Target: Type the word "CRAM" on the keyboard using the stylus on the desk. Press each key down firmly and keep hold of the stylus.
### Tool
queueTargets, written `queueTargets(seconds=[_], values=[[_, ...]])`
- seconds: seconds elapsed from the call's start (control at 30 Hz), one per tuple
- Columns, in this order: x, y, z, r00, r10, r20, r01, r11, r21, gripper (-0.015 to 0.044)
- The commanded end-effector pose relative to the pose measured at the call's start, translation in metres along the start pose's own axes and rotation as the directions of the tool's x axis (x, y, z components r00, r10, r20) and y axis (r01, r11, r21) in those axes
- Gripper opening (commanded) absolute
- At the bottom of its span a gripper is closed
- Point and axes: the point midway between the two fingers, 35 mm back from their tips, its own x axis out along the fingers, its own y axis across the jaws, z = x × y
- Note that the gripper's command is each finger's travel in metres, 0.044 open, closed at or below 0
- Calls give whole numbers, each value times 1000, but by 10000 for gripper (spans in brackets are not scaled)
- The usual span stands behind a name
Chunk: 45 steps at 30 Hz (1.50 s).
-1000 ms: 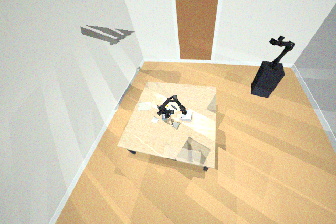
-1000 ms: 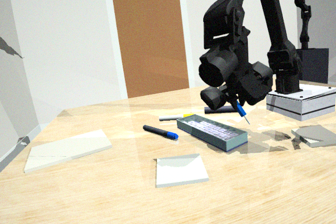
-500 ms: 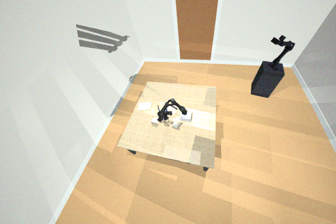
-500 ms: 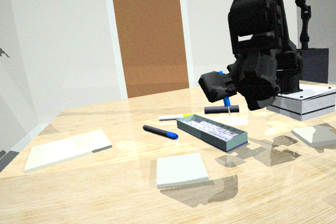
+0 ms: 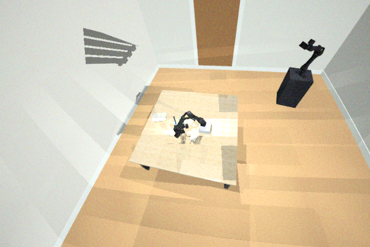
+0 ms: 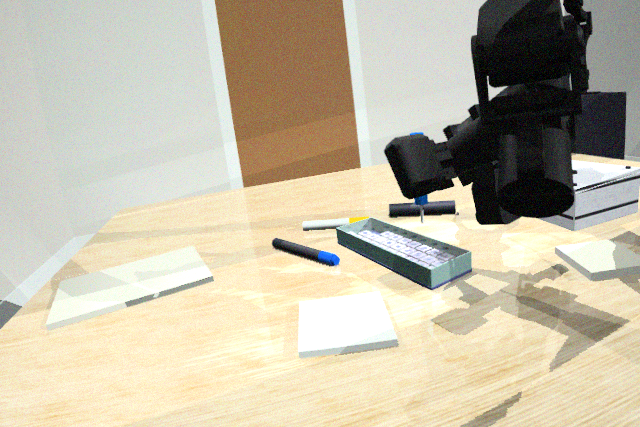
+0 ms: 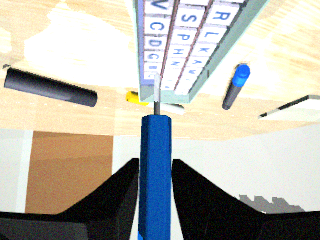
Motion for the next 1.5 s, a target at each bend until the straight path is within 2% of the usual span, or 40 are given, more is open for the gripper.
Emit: queueTargets(seconds=[0.0, 0.53, 0.63, 0.67, 1.47], values=[[10, 2, 15, 1000, 0, -10, 0, 1000, -6, 0], [11, 2, 16, 1000, 0, -10, 0, 1000, -6, 0], [10, 0, 17, 1000, 0, -9, 0, 1000, -5, 79], [10, -1, 17, 1000, 0, -9, 0, 1000, -5, 81], [17, -2, 29, 1000, 0, -10, 0, 1000, -5, 81]])
